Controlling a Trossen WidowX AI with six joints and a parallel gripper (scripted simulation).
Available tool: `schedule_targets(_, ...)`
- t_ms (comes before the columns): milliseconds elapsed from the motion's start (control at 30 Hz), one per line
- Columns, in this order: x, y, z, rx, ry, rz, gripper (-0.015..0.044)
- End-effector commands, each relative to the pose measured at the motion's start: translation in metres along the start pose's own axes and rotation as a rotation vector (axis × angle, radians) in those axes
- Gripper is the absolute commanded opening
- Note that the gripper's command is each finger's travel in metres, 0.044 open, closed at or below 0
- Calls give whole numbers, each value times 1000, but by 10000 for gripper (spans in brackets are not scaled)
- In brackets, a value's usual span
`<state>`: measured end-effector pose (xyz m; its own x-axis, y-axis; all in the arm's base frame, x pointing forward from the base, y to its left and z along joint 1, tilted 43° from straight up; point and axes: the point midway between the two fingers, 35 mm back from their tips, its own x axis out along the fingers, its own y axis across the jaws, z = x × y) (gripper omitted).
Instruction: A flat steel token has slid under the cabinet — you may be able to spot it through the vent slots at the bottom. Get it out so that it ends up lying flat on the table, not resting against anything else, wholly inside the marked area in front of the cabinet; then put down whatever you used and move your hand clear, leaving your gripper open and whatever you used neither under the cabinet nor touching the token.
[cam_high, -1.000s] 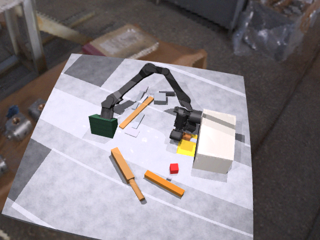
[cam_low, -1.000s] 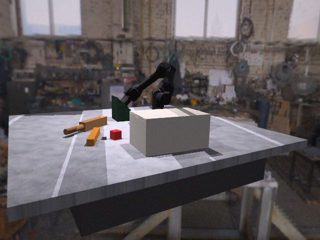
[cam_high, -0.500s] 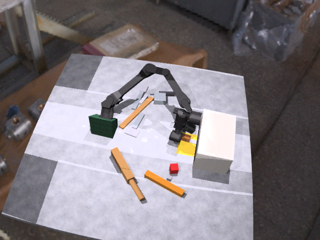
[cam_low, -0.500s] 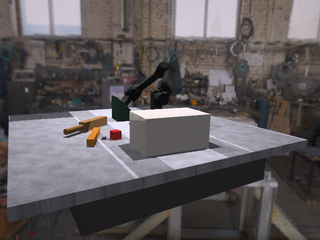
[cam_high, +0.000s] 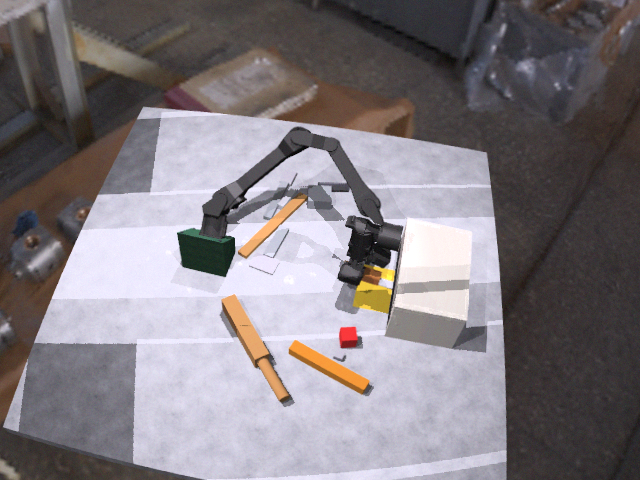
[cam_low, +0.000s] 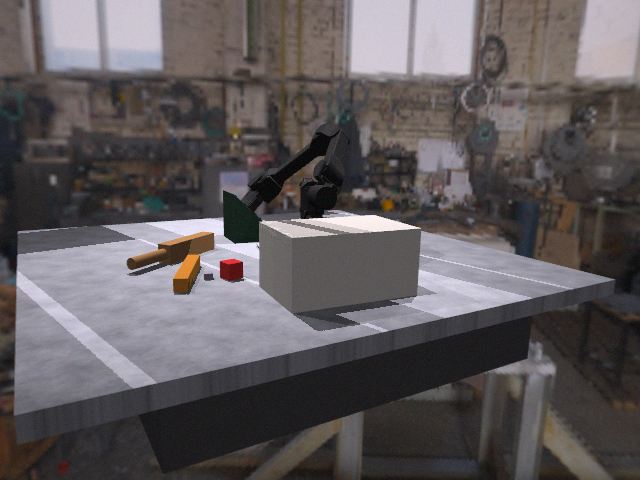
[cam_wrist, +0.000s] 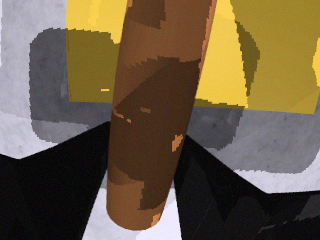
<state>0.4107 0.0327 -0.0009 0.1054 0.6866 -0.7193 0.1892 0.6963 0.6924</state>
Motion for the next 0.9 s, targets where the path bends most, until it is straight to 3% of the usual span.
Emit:
schedule_targets(0,1,-4,-5,1,2,-11,0)
schedule_targets(867,1,-2,-28,3,3,-11,0)
